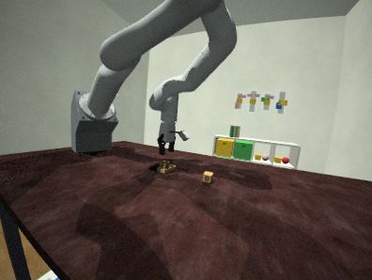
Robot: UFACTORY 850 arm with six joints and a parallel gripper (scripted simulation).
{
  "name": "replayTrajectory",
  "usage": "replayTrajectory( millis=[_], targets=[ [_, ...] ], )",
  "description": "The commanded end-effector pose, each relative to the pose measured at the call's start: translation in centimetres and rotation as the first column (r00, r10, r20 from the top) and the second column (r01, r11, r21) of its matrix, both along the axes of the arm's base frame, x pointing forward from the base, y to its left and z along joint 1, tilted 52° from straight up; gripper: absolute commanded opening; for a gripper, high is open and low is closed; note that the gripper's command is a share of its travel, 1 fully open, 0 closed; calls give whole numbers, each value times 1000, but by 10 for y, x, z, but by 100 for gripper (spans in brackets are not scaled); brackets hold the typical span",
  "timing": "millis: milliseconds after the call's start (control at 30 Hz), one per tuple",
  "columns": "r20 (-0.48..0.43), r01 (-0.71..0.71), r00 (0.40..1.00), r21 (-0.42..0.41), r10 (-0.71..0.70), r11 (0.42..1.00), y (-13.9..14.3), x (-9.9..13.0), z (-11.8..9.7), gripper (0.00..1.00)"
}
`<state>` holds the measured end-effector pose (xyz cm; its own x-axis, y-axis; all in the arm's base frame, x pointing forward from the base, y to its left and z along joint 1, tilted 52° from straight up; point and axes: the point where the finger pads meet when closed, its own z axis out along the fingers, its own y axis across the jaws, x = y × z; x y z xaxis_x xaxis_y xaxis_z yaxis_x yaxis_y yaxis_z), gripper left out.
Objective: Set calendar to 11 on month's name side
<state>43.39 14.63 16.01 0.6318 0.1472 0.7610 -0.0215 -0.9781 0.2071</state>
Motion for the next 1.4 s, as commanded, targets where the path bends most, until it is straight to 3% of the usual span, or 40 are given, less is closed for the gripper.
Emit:
replayTrajectory(
  millis=[0, 233, 1367],
  targets=[
    [1, -1, 1000, 0, 1, 1000, -1, 6, -5, 100],
    [1, -1, 1000, 0, 1, 1000, -3, 16, -13, 100],
    [1, -1, 1000, 0, 1, 1000, -3, 16, -13, 100]
  ],
)
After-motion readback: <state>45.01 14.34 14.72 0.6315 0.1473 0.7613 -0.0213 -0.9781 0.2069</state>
